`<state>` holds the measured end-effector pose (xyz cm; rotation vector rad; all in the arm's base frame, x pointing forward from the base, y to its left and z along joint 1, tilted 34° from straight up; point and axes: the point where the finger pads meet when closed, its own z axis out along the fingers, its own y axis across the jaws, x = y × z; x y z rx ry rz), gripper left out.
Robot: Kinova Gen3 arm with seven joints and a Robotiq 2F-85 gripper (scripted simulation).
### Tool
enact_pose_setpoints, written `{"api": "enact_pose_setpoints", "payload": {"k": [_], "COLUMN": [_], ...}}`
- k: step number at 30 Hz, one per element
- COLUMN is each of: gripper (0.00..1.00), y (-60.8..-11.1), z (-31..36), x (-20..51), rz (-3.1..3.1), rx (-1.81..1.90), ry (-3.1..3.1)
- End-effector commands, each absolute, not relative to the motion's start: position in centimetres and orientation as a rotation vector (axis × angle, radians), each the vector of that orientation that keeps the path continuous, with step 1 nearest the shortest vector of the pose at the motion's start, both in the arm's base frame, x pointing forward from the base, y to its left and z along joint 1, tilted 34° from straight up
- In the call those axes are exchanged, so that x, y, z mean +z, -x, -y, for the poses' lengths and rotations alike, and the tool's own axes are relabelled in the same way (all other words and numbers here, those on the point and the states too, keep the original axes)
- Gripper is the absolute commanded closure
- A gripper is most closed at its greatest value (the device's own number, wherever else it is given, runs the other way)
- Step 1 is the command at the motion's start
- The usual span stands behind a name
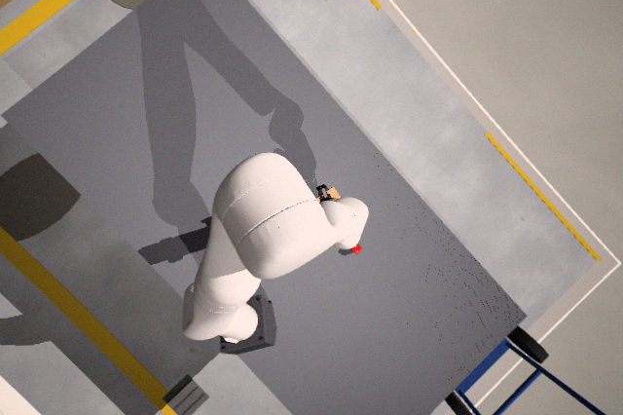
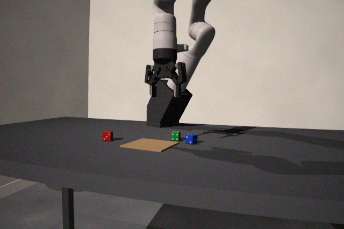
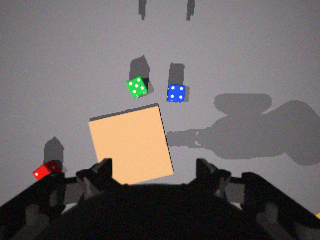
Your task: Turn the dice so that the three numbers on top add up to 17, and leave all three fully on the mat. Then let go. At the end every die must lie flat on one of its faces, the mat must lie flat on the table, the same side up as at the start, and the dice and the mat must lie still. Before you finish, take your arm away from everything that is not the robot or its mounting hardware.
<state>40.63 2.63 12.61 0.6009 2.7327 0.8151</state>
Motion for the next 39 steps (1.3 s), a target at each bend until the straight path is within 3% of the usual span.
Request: {"api": "enact_pose_setpoints", "payload": {"k": [1,39], "gripper": [0.0,0.0], "y": [-40.7,-41.6], "z": [-2.6,3.6], "x": [12.5,9.2], "rz": [-2.734,-2.668], "rx": [0.82,0.891], "ry": [-0.608,-1.066]}}
